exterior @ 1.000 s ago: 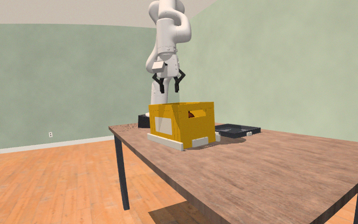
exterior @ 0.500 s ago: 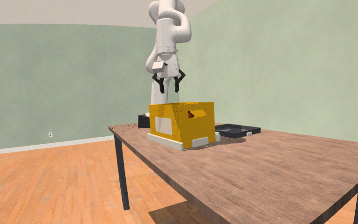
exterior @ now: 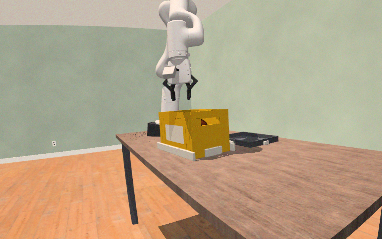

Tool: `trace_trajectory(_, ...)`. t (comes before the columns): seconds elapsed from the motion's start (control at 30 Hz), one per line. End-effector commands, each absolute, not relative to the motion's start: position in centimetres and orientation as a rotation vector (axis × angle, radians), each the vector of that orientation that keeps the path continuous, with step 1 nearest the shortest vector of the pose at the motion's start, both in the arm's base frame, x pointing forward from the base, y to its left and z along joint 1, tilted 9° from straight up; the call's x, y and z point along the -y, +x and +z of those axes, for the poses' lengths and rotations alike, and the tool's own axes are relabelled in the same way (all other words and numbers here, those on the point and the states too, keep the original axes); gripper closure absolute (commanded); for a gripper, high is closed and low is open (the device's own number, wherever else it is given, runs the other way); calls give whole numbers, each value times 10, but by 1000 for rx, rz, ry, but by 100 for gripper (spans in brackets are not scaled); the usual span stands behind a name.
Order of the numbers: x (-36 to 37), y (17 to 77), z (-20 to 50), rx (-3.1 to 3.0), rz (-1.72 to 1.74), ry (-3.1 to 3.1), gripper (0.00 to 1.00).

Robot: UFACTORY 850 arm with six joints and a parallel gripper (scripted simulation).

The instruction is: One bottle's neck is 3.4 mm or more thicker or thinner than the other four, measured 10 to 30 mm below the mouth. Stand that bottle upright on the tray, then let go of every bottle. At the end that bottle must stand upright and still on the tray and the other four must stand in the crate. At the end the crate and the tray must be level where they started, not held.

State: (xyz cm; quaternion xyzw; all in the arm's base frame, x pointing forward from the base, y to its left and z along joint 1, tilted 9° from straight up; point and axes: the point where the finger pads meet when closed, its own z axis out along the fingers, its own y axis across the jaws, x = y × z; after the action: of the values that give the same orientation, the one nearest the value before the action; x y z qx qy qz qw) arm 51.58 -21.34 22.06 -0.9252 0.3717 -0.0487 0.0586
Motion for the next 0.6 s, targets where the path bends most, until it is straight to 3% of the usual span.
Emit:
trace_trajectory(0.0, 213, 517, 218, -1126, -151, -2803, 35)
trace_trajectory(0.57, 212, 520, 200, -1126, -151, -2803, 35)
